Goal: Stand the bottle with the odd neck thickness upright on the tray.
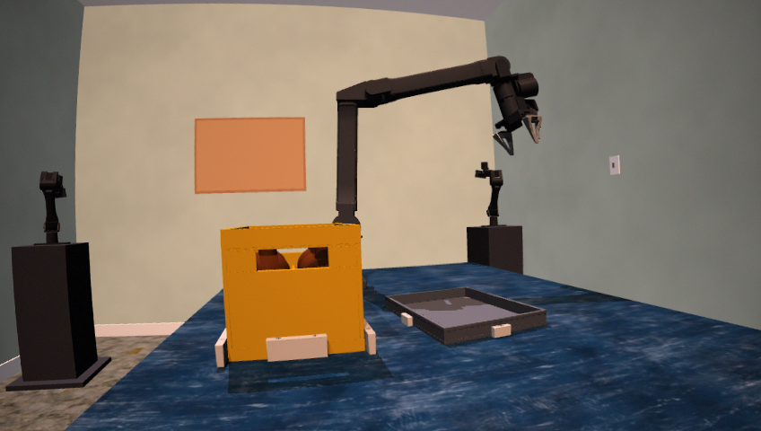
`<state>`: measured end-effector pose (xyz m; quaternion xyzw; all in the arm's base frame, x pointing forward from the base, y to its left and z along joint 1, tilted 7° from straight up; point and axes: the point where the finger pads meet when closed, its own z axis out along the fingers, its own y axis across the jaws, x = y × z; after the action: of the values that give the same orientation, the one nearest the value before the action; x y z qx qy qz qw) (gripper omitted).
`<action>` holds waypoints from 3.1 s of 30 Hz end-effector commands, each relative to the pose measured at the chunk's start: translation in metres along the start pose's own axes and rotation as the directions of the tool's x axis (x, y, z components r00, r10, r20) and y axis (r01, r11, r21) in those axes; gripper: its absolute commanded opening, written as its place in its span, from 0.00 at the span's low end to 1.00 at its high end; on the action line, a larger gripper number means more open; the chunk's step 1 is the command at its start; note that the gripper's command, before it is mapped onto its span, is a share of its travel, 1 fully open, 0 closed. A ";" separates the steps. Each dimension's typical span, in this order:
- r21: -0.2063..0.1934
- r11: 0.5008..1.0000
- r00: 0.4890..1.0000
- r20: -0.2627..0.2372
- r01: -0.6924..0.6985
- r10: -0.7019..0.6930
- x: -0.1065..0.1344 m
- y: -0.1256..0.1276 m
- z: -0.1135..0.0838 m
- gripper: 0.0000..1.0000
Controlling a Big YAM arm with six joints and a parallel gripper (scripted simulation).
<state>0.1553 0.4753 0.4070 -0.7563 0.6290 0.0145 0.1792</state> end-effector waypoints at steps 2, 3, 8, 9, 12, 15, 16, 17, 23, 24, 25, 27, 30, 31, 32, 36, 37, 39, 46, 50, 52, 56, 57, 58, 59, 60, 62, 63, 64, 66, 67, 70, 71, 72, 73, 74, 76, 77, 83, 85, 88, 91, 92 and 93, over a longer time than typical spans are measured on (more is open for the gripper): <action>0.006 1.000 1.000 0.011 -0.002 0.002 -0.001 -0.001 -0.005 1.00; 0.006 1.000 1.000 0.011 -0.002 0.002 -0.001 -0.001 -0.005 1.00; 0.006 1.000 1.000 0.011 -0.002 0.002 -0.001 -0.001 -0.005 1.00; 0.006 1.000 1.000 0.011 -0.002 0.002 -0.001 -0.001 -0.005 1.00; 0.006 1.000 1.000 0.011 -0.002 0.002 -0.001 -0.001 -0.005 1.00; 0.006 1.000 1.000 0.011 -0.002 0.002 -0.001 -0.001 -0.005 1.00; 0.006 1.000 1.000 0.011 -0.002 0.002 -0.001 -0.001 -0.005 1.00; 0.006 1.000 1.000 0.011 -0.002 0.002 -0.001 -0.001 -0.005 1.00; 0.008 0.998 0.998 0.004 -0.061 0.061 0.006 -0.012 0.001 1.00; 0.008 0.997 0.997 0.002 -0.082 0.082 0.008 -0.016 0.003 1.00; 0.010 0.994 0.994 -0.001 -0.109 0.109 0.010 -0.021 0.006 1.00; 0.010 0.984 0.984 -0.018 -0.180 0.180 0.020 -0.033 0.014 1.00; 0.019 0.943 0.942 -0.048 -0.333 0.333 0.042 -0.059 0.030 1.00; 0.026 0.918 0.916 -0.057 -0.395 0.396 0.052 -0.069 0.034 1.00; 0.024 0.918 0.916 -0.065 -0.395 0.395 0.054 -0.068 0.034 1.00; 0.045 0.845 0.843 -0.067 -0.532 0.534 0.078 -0.092 0.039 1.00; 0.056 0.795 0.792 -0.071 -0.604 0.606 0.093 -0.104 0.042 1.00; 0.069 0.735 0.730 -0.088 -0.674 0.678 0.109 -0.117 0.052 1.00; 0.119 0.486 0.478 -0.095 -0.866 0.873 0.168 -0.154 0.064 1.00; 0.155 0.287 0.276 -0.090 -0.945 0.957 0.215 -0.176 0.073 1.00; 0.177 0.147 0.134 -0.080 -0.973 0.988 0.241 -0.185 0.077 1.00; 0.202 0.021 0.005 -0.080 -0.979 0.997 0.269 -0.190 0.079 1.00; 0.212 -0.110 -0.123 -0.050 -0.971 0.991 0.294 -0.201 0.082 1.00; 0.213 -0.110 -0.123 -0.052 -0.971 0.991 0.295 -0.200 0.082 1.00; 0.225 -0.212 -0.226 -0.035 -0.951 0.974 0.322 -0.206 0.083 1.00; 0.227 -0.240 -0.253 -0.031 -0.944 0.967 0.322 -0.206 0.083 1.00; 0.239 -0.360 -0.373 -0.010 -0.902 0.928 0.351 -0.210 0.085 1.00; 0.238 -0.366 -0.379 -0.008 -0.899 0.925 0.351 -0.210 0.084 1.00; 0.246 -0.455 -0.468 0.009 -0.856 0.884 0.380 -0.213 0.085 1.00; 0.255 -0.486 -0.501 0.008 -0.836 0.866 0.380 -0.210 0.085 1.00; 0.255 -0.486 -0.501 0.008 -0.836 0.866 0.380 -0.210 0.085 1.00; 0.248 -0.678 -0.686 0.068 -0.692 0.724 0.436 -0.212 0.081 1.00; 0.246 -0.699 -0.706 0.074 -0.671 0.704 0.436 -0.212 0.081 1.00; 0.252 -0.698 -0.707 0.073 -0.670 0.704 0.436 -0.212 0.083 1.00; 0.252 -0.770 -0.779 0.090 -0.586 0.621 0.464 -0.210 0.085 1.00; 0.251 -0.785 -0.792 0.095 -0.567 0.603 0.464 -0.210 0.085 1.00; 0.245 -0.856 -0.861 0.120 -0.456 0.494 0.492 -0.206 0.084 1.00; 0.235 -0.857 -0.860 0.126 -0.458 0.494 0.490 -0.206 0.079 1.00; 0.208 -0.972 -0.971 0.187 -0.108 0.148 0.566 -0.187 0.080 1.00; 0.208 -0.972 -0.971 0.187 -0.108 0.148 0.566 -0.187 0.080 1.00; 0.171 -0.976 -0.971 0.222 0.133 -0.093 0.610 -0.169 0.076 1.00; 0.152 -0.959 -0.951 0.234 0.239 -0.200 0.629 -0.159 0.074 1.00; 0.134 -0.933 -0.924 0.244 0.334 -0.295 0.647 -0.149 0.072 1.00; 0.133 -0.932 -0.923 0.244 0.337 -0.299 0.647 -0.149 0.072 1.00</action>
<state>0.4451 -0.0762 0.2250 -0.6967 -0.7164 -0.0367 0.0104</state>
